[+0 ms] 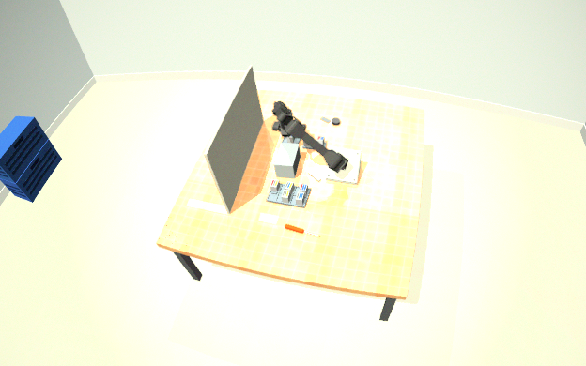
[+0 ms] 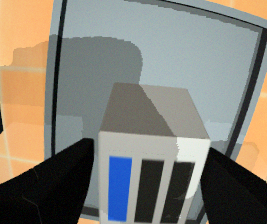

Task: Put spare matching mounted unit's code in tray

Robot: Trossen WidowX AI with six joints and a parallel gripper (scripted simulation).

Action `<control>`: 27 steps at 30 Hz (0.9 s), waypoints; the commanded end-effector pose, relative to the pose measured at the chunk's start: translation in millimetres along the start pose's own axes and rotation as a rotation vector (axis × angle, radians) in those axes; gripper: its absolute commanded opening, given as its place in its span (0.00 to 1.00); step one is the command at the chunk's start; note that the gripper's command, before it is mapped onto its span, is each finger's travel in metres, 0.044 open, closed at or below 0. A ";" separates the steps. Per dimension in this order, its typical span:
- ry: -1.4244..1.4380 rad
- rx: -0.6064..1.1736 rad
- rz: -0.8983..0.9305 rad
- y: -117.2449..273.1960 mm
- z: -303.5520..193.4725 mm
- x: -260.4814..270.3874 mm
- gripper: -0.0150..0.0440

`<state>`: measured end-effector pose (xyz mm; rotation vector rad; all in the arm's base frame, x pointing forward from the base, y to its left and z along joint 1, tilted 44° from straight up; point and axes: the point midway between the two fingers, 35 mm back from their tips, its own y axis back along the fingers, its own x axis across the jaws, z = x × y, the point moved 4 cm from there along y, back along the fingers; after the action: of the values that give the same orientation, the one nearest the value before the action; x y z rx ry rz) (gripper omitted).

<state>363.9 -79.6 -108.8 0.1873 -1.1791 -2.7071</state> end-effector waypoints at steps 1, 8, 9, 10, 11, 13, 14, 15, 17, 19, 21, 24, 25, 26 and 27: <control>0.000 0.000 -0.001 0.5 -0.2 -0.2 0.79; 0.000 0.001 -0.001 10.0 -1.1 -1.4 1.00; -0.001 0.002 -0.002 22.0 -2.0 -2.6 1.00; -0.002 0.002 -0.002 37.6 -2.8 -3.4 1.00; -0.002 0.003 -0.002 53.5 -3.1 -3.6 1.00; -0.004 0.002 -0.002 85.5 -2.2 -1.7 1.00; -0.004 0.001 -0.002 98.0 -1.4 -0.3 1.00; -0.005 0.001 -0.002 105.4 -0.7 0.8 1.00; -0.005 0.001 -0.002 107.9 -0.4 1.2 1.00; -0.005 0.001 -0.002 107.9 -0.4 1.2 1.00; -0.007 0.011 -0.024 106.2 -2.6 -0.3 1.00; -0.007 0.011 -0.024 106.2 -2.6 -0.3 1.00; -0.007 0.011 -0.024 106.2 -2.6 -0.3 1.00; -0.007 0.011 -0.024 106.2 -2.6 -0.3 1.00; -0.007 0.011 -0.024 106.2 -2.6 -0.3 1.00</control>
<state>376.4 -152.1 -32.8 0.1919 -1.1972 -2.7240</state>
